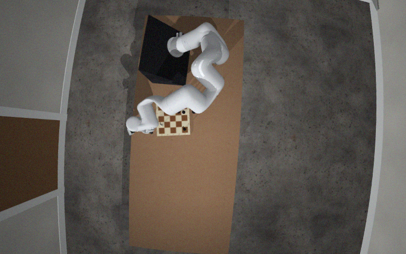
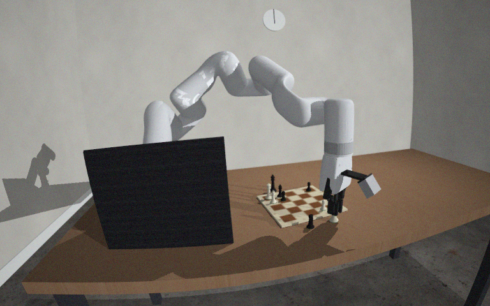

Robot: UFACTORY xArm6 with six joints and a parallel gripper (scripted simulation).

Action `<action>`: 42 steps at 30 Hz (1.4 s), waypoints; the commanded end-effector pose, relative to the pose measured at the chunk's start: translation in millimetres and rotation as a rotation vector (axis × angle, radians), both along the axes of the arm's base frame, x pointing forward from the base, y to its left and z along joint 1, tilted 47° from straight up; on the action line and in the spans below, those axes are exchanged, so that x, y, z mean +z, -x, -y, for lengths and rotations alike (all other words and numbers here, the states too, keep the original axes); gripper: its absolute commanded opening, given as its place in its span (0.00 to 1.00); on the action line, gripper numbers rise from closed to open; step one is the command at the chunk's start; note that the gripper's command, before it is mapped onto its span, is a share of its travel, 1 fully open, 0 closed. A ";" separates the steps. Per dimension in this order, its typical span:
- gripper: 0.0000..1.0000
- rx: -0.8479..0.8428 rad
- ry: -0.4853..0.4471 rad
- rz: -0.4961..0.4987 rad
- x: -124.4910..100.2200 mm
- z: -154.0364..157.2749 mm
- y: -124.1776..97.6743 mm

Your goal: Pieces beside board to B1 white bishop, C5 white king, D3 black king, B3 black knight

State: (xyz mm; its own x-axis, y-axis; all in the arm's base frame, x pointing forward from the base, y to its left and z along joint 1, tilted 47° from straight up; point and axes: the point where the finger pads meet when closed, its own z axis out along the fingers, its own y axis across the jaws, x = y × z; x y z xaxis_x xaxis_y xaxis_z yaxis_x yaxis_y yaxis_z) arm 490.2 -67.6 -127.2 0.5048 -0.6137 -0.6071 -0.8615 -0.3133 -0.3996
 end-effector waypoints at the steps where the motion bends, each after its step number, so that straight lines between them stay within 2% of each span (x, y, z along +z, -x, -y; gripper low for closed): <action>1: 0.00 -0.002 0.002 0.003 1.1 1.7 -1.3; 8: 0.00 -0.002 0.002 0.003 8.0 8.9 -0.7; 19: 0.00 -0.002 0.002 0.003 60.0 63.6 3.7; 26: 0.00 -0.002 0.002 0.003 69.6 73.6 4.5; 35: 0.00 0.001 0.002 0.006 71.2 73.0 4.1; 37: 0.00 0.049 0.008 0.056 93.3 55.9 -3.5; 39: 0.00 0.049 0.008 0.056 93.3 55.9 -3.5; 40: 0.00 0.094 0.012 0.104 113.9 39.0 -9.1; 41: 0.00 0.094 0.012 0.104 113.9 39.0 -9.1; 42: 0.00 0.144 0.015 0.156 136.2 19.7 -13.7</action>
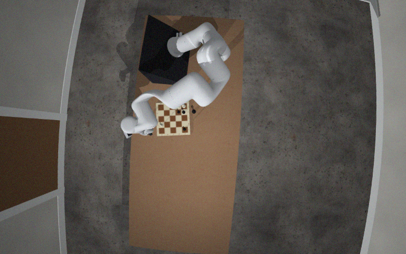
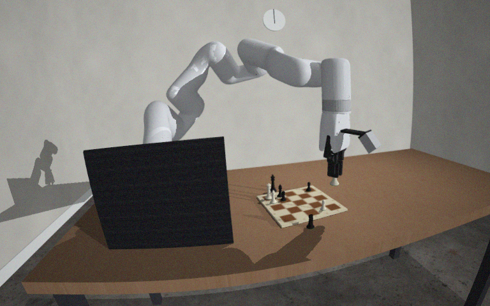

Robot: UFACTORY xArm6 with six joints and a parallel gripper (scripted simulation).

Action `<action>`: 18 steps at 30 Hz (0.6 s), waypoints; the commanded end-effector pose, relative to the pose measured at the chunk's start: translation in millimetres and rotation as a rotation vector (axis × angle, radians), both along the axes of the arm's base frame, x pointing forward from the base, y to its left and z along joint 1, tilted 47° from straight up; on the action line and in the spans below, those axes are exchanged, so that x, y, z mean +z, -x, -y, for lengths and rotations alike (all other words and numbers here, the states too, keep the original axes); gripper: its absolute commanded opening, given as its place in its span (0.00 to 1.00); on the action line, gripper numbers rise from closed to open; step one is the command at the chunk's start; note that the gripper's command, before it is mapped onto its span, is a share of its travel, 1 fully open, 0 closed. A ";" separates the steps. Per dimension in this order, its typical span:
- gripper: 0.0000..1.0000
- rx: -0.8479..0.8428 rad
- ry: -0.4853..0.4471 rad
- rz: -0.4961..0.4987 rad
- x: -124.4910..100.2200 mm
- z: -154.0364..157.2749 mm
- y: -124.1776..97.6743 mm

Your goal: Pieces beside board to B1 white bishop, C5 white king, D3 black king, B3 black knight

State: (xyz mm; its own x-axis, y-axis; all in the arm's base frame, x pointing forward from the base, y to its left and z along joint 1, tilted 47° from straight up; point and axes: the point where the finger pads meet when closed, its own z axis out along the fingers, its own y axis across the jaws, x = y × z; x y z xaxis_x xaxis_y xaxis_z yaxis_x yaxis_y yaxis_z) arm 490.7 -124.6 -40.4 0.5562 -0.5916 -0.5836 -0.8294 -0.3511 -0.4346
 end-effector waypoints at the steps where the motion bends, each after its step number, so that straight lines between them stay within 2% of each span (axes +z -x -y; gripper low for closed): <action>1: 0.00 0.100 0.013 0.114 49.5 -37.5 -13.2; 3: 0.00 0.100 0.013 0.114 49.5 -37.5 -13.2; 4: 0.00 0.146 0.015 0.162 69.3 -55.6 -15.8; 6: 0.00 0.146 0.015 0.162 69.3 -55.6 -15.8; 7: 0.00 0.178 0.016 0.197 83.3 -68.8 -16.7; 9: 0.00 0.194 0.017 0.213 89.9 -75.2 -16.9; 18: 0.00 0.197 0.017 0.216 91.1 -76.4 -16.9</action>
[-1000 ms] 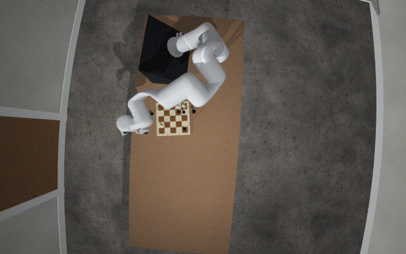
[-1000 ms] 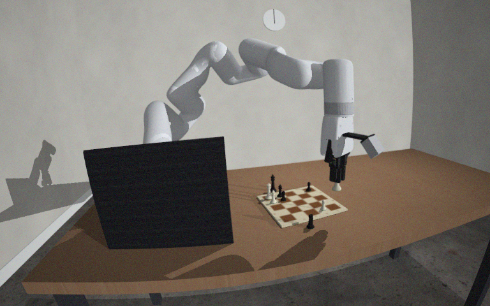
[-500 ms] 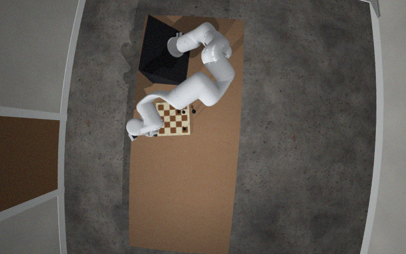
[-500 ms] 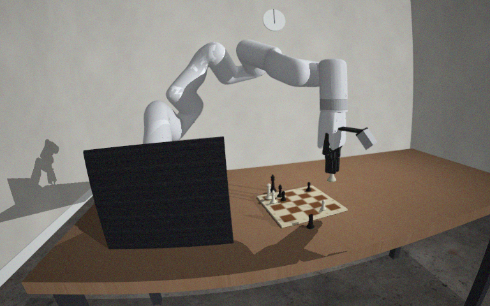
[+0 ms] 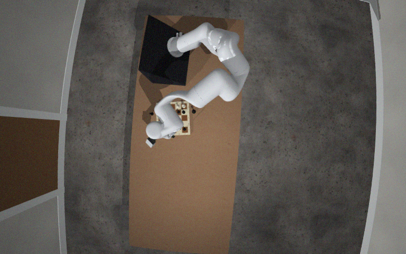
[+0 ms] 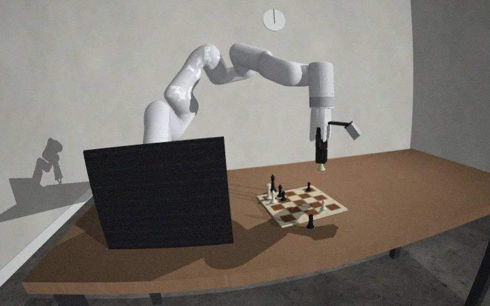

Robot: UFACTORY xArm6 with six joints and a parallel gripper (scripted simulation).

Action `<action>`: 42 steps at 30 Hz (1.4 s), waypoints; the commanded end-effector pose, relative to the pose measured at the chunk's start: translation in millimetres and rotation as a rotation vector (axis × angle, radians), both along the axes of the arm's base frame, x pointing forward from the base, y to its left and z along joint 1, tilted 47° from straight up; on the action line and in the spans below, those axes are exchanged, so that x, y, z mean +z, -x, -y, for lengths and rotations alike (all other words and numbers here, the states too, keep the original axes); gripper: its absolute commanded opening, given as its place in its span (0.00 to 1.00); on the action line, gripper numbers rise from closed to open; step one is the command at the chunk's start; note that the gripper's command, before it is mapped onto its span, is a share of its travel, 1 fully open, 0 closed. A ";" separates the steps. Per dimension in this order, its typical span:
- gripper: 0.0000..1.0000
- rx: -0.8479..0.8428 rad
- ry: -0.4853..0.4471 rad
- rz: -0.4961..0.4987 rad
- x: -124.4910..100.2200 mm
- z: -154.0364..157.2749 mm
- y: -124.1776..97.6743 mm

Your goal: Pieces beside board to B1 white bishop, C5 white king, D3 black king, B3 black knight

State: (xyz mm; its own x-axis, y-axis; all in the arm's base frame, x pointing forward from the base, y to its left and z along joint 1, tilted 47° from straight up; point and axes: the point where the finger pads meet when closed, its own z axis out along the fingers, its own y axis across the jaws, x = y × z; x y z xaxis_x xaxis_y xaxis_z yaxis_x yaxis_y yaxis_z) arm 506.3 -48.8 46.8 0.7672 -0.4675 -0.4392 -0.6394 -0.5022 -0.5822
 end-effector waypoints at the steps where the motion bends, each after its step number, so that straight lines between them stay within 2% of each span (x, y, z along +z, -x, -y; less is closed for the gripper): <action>1: 0.00 0.001 0.003 0.010 4.0 -0.6 -1.2; 14: 0.00 0.000 0.006 0.010 0.5 -4.3 -1.6; 28: 0.00 0.000 0.006 0.010 -41.0 -48.0 -6.5; 42: 0.00 0.000 0.006 0.010 -61.1 -69.2 -8.9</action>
